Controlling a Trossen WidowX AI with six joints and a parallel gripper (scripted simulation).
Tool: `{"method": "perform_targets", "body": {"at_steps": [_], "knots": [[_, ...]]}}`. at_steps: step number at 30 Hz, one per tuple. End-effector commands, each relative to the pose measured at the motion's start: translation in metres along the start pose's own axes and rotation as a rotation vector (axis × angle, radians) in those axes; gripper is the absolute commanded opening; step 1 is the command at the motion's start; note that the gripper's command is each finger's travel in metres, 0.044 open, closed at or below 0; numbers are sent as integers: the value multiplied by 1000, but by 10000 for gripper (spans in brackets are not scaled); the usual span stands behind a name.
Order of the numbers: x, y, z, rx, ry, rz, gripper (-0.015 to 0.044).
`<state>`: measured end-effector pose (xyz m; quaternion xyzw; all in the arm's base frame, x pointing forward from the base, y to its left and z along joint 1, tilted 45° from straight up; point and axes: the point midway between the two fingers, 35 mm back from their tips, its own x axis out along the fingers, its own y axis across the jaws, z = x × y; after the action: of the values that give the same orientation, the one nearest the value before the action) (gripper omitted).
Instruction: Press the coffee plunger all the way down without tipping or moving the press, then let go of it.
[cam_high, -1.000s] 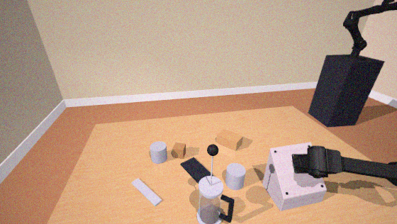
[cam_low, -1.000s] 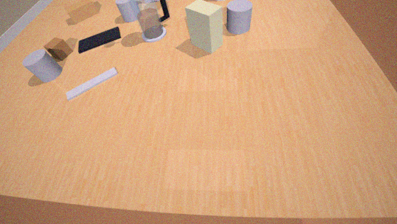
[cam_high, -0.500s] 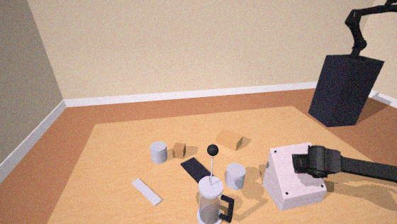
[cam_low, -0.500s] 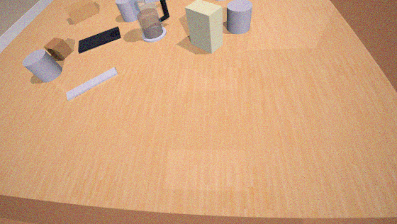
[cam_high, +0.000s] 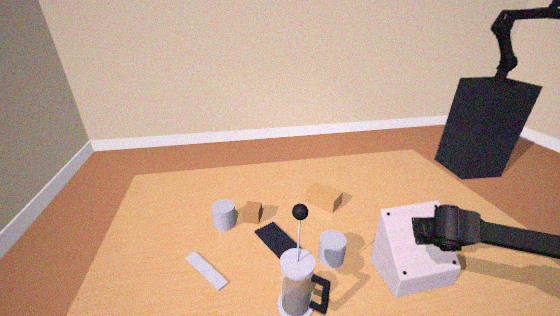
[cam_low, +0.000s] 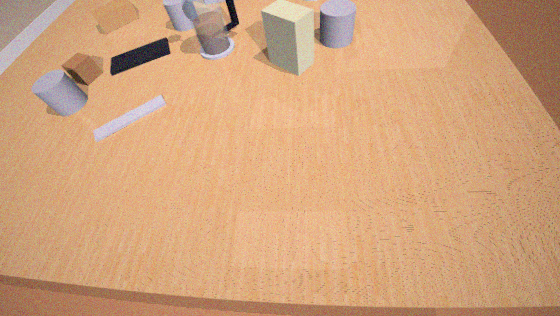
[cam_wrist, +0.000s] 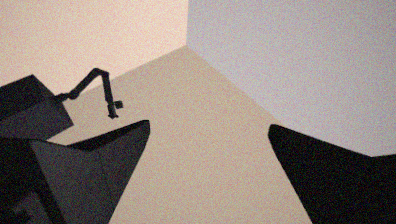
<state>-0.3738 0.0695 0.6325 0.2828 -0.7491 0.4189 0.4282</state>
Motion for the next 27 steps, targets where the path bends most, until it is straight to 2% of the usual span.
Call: {"method": "perform_targets", "body": {"at_steps": [1,7,13,16,27], "knots": [[0,-42,-19,-69,53,-83,440],[-11,-117,-60,-212,207,-222,440],[-39,-200,-96,-356,381,-379,440],[-51,-225,-104,-418,433,-426,440],[-139,-357,-133,-618,792,-667,440]]}}
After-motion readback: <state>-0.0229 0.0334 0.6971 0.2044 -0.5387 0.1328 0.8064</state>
